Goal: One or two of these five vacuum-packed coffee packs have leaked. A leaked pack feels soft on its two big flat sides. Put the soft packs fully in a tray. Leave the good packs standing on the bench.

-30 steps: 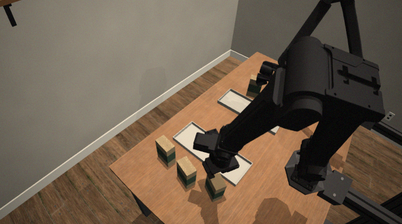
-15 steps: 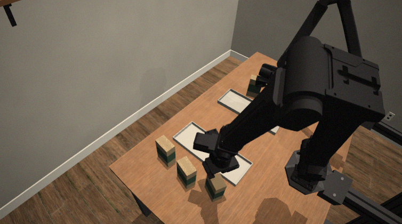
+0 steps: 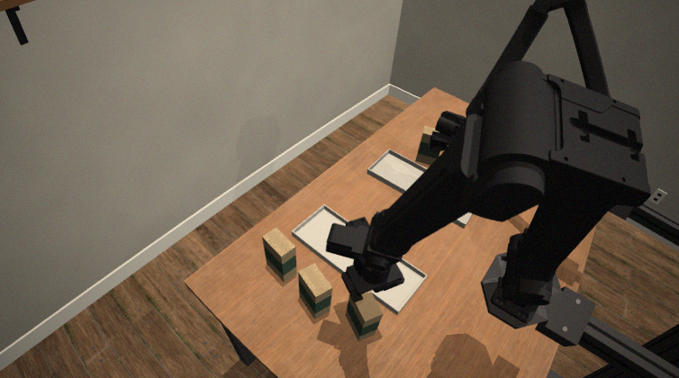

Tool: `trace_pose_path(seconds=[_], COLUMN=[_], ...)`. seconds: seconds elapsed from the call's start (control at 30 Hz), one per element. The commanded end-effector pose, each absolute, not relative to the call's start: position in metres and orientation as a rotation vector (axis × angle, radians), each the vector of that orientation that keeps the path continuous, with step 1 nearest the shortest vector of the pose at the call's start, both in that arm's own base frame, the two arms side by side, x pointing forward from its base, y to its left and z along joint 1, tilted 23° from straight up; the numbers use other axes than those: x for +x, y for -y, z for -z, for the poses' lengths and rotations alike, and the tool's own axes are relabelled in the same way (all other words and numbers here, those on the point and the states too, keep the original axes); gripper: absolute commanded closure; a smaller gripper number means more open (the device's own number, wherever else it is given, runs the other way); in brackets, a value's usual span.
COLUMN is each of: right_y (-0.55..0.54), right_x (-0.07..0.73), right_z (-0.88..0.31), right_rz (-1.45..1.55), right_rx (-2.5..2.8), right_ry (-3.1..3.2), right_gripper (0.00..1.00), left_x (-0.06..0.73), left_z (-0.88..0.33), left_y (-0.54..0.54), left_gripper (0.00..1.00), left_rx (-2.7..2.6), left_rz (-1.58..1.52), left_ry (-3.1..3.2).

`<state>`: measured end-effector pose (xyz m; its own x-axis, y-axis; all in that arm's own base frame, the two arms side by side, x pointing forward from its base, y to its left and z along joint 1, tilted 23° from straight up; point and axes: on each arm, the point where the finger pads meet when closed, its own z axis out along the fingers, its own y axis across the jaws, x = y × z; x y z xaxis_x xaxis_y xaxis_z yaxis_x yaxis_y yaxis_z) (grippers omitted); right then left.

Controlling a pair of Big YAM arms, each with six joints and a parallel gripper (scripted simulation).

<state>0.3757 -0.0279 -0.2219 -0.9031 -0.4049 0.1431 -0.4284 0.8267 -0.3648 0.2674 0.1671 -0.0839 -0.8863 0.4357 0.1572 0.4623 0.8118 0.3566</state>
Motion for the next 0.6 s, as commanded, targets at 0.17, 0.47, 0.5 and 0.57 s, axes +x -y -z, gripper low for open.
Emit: trace_pose_path(seconds=[0.17,0.47,0.5,0.57], right_y=[0.028,0.031,0.030,0.028], right_x=[0.392,0.387,0.385,0.383], right_z=[0.212,0.223,0.225,0.221], right_rz=[-0.624,-0.619,-0.616,-0.615], right_rx=[0.693,0.688,0.691,0.688], right_ry=[2.970,2.959,2.952,2.954], right_gripper=[0.77,0.77,0.77,0.77], left_x=[0.273,0.273,0.273,0.273], left_z=[0.081,0.081,0.081,0.081], left_y=[-0.169,-0.169,-0.169,-0.169], left_gripper=[0.24,0.24,0.24,0.24], left_rx=[-0.721,-0.721,-0.721,-0.721], left_rz=[0.620,0.620,0.620,0.620], left_ry=[2.937,2.937,2.937,2.937])
